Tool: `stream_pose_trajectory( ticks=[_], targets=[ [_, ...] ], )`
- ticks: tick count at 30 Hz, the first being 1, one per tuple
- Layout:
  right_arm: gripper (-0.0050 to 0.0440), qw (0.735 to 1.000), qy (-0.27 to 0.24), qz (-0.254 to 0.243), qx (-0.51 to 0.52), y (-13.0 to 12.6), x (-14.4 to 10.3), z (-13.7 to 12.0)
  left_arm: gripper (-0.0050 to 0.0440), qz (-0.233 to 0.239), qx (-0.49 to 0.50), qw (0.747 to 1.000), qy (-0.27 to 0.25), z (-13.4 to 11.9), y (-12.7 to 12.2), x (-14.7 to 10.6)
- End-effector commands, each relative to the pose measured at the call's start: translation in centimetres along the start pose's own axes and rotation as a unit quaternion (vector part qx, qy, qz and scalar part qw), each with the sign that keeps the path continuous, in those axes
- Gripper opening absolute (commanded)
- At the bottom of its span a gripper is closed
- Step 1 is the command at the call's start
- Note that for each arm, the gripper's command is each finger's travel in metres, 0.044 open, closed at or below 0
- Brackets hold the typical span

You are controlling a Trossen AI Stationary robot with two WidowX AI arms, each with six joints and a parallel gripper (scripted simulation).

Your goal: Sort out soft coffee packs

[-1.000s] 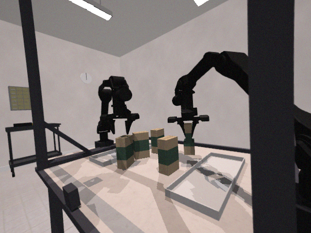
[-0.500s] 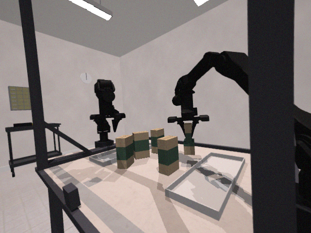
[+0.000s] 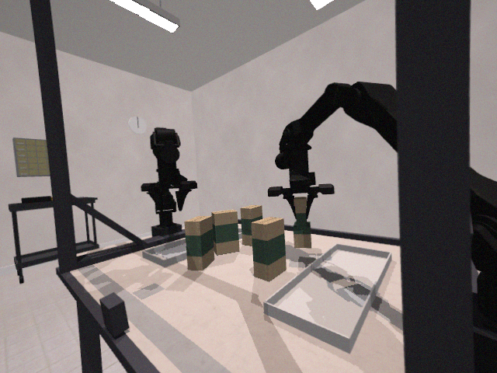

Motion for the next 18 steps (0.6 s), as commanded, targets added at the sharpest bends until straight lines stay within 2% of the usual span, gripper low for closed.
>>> stream_pose_trajectory(
  ticks=[1,13,18],
  targets=[
    [0.0110,1.000,0.024,-0.010,-0.002,-0.04,-2.01,-0.10,0.0355,-0.005,-0.002,1.000,0.008,0.00,0.01,-0.46],
    [0.0110,1.000,0.024,-0.010,-0.002,-0.04,-2.01,-0.10,0.0355,-0.005,-0.002,1.000,0.008,0.00,0.01,-0.46],
    [0.0110,1.000,0.024,-0.009,-0.002,0.95,-1.94,0.56,0.0355,-0.005,-0.002,1.000,0.008,0.00,0.01,-0.46]
  ],
)
Point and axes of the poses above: on each arm, the point midway between the two fingers, 35 mm back from their tips, its own x axis out along the fingers, its own y axis across the jaws, z = x × y, the point moved 5 cm from there along -x, back along the fingers, and after that the axes turned 11 degrees about -x, right-handed, at the moved point
